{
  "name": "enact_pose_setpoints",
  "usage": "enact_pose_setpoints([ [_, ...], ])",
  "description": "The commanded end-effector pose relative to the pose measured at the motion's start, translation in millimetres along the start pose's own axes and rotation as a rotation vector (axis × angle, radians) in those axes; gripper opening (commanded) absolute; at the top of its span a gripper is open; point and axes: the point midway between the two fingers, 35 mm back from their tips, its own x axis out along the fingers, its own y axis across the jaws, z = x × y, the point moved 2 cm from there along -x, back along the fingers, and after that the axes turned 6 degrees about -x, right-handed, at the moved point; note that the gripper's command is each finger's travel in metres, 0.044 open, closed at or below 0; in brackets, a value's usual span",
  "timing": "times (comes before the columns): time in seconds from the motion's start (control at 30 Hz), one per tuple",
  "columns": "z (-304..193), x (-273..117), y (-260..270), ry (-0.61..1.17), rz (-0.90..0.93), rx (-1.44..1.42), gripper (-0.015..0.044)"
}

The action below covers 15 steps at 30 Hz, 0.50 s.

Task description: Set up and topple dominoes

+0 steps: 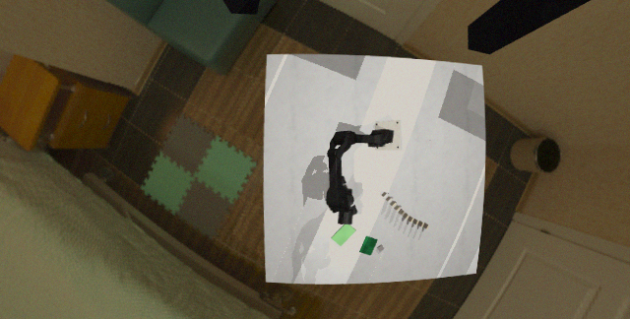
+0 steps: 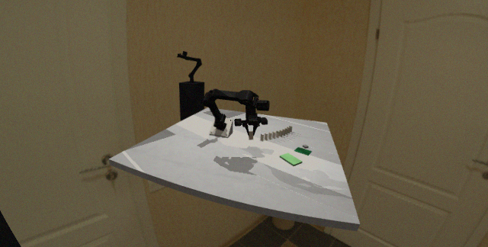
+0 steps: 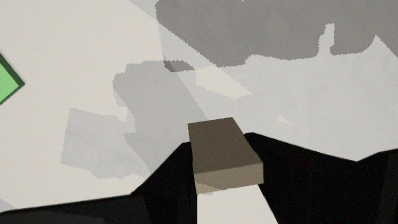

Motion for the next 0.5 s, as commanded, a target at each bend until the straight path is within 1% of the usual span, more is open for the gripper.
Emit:
enact_pose_setpoints([
  [0.0, 0, -28, -6, -0.018, 0.015, -0.021, 0.0107],
  [0.1, 0, -28, -6, -0.018, 0.015, -0.021, 0.0107],
  [0.17, -8, -29, 3, -0.009, 0.021, -0.073, 0.0107],
  [0.47, -79, -29, 62, 0.038, 0.032, -0.808, 0.0107],
])
